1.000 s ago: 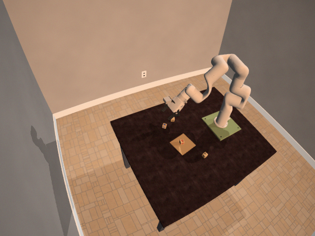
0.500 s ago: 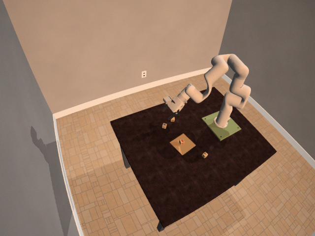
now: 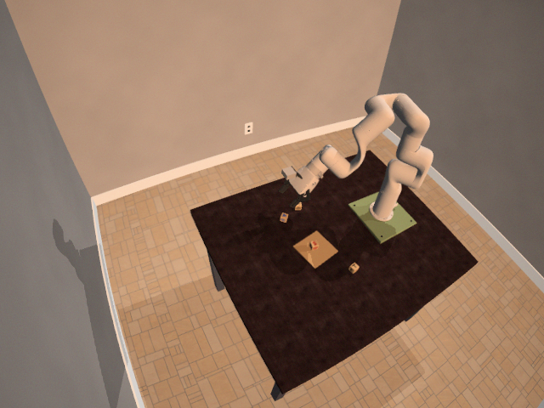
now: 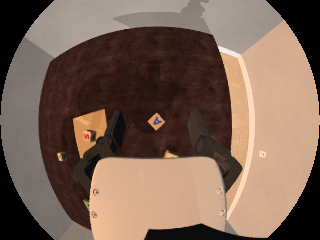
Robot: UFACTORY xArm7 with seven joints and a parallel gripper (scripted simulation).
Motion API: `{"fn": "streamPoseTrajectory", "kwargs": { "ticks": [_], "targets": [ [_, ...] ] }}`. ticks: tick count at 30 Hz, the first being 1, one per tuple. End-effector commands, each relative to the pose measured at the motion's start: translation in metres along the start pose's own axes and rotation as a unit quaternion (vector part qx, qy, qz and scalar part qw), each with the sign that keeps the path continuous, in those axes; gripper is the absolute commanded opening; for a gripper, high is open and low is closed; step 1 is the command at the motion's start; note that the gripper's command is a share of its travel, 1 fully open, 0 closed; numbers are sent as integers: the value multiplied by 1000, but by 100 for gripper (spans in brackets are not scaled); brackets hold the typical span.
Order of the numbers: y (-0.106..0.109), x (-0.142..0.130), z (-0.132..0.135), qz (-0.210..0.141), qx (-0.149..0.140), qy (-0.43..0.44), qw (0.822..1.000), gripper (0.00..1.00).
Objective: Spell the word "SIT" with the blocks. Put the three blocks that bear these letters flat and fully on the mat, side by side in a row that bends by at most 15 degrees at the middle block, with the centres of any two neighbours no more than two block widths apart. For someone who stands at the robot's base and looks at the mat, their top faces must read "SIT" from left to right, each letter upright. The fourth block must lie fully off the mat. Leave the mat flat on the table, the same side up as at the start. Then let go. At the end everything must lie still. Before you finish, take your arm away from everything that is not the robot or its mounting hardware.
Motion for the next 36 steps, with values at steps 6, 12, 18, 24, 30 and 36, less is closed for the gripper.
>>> {"fn": "streamPoseTrajectory", "kwargs": {
  "ticks": [6,12,18,24,30,36],
  "targets": [
    [0,1,1,1,-1,0,1000,100],
    [0,1,1,1,-1,0,1000,100],
    [5,-2,4,3,-2,1,1000,100],
    [9,-6,7,5,-4,1,1000,100],
    [9,-6,7,5,-4,1,1000,100],
    [24,-20,14,8,-7,3,1000,100]
  ]
}}
Point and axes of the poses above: the point where the finger pads meet when closed, its own y axis back along the fingers, its own z axis across the jaws, x = y × z, the point moved 1 cm from there along y, back along the fingers, and after that the axes turned 13 degrees about y, right-handed, at the moved point
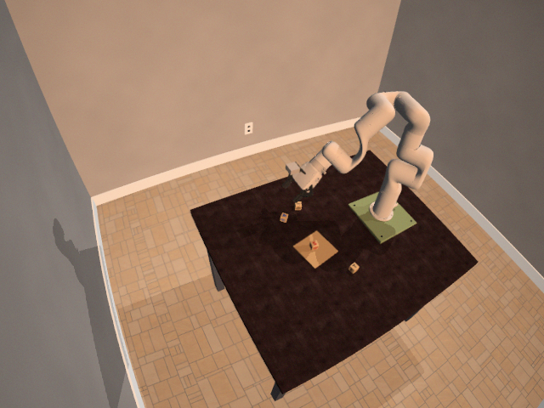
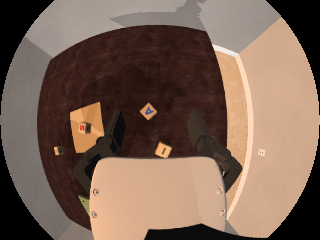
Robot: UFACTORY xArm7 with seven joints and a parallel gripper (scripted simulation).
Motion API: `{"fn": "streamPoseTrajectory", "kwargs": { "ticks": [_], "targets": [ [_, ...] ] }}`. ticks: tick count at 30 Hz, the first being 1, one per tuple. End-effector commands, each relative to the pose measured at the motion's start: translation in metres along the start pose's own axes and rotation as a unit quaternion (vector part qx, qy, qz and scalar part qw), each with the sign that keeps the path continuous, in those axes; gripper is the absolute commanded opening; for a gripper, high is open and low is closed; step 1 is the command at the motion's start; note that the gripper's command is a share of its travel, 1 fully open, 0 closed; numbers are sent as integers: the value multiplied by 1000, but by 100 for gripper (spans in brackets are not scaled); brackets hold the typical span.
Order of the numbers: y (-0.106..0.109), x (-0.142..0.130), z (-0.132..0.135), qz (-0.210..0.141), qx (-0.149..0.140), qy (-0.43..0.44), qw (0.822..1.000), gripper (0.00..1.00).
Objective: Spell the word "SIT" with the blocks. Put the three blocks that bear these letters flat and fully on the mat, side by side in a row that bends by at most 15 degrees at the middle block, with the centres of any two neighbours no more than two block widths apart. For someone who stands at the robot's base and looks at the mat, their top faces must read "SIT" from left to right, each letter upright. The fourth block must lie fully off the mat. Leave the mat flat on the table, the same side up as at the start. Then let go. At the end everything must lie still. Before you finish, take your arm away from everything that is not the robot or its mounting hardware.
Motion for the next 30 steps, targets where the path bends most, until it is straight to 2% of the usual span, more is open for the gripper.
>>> {"fn": "streamPoseTrajectory", "kwargs": {
  "ticks": [1,6,8,19,20,29,30],
  "targets": [
    [4,0,1,3,-1,2,1000,100],
    [4,0,1,3,-1,2,1000,100],
    [21,-19,6,3,-1,3,1000,100],
    [21,-19,6,3,-1,3,1000,100],
    [29,-28,7,2,0,2,1000,100],
    [29,-28,7,2,0,2,1000,100],
    [36,-37,7,0,2,2,1000,100]
  ]
}}
Point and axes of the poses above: the point where the finger pads meet when closed, its own y axis back along the fingers, its own z axis across the jaws, x = y × z, the point moved 1 cm from there along y, back along the fingers, and after that the axes turned 13 degrees about y, right-handed, at the moved point
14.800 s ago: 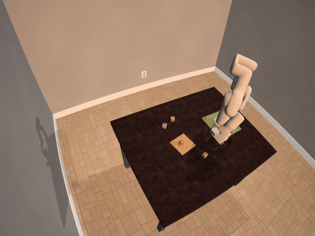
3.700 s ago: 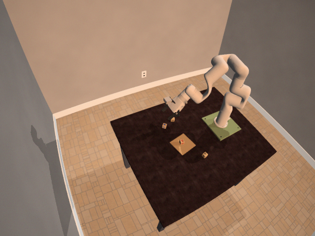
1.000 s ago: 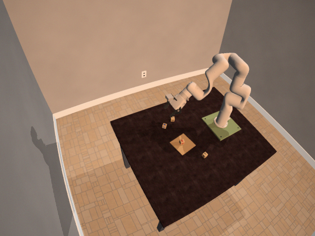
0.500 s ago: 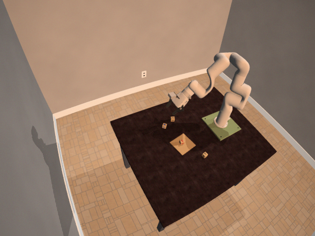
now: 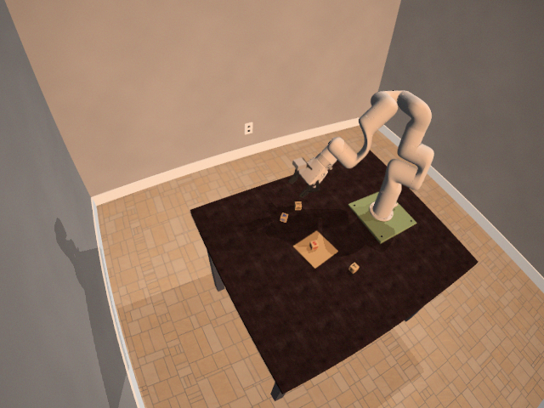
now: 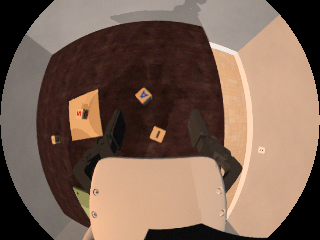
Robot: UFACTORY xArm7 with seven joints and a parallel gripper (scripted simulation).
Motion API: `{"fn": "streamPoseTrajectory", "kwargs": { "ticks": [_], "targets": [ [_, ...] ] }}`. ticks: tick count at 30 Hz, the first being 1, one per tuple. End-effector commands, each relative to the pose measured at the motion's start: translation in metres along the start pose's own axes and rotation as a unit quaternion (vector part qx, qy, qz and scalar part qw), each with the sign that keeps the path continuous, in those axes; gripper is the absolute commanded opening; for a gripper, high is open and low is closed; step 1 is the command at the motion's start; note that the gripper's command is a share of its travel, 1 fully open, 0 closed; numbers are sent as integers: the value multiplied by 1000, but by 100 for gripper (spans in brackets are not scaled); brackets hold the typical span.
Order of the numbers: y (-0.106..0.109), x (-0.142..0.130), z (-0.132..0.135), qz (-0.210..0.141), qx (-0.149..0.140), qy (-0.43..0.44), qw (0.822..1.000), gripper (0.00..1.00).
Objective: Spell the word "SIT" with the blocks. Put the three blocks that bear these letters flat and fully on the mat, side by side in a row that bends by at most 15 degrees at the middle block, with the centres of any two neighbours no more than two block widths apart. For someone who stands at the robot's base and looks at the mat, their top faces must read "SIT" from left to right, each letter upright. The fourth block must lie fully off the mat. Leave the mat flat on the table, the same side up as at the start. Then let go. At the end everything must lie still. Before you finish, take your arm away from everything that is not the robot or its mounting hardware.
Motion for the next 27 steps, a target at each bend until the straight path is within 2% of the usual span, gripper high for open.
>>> {"fn": "streamPoseTrajectory", "kwargs": {
  "ticks": [1,27],
  "targets": [
    [7,-7,1,-1,1,-1,1000,100],
    [16,-20,0,-4,5,-2,1000,100]
  ]
}}
Point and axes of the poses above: the point where the finger pads meet when closed, its own y axis back along the fingers, its own z axis across the jaws, x = y × z, the point moved 1 cm from there along y, back along the fingers, and after that the axes turned 13 degrees about y, right-handed, at the moved point
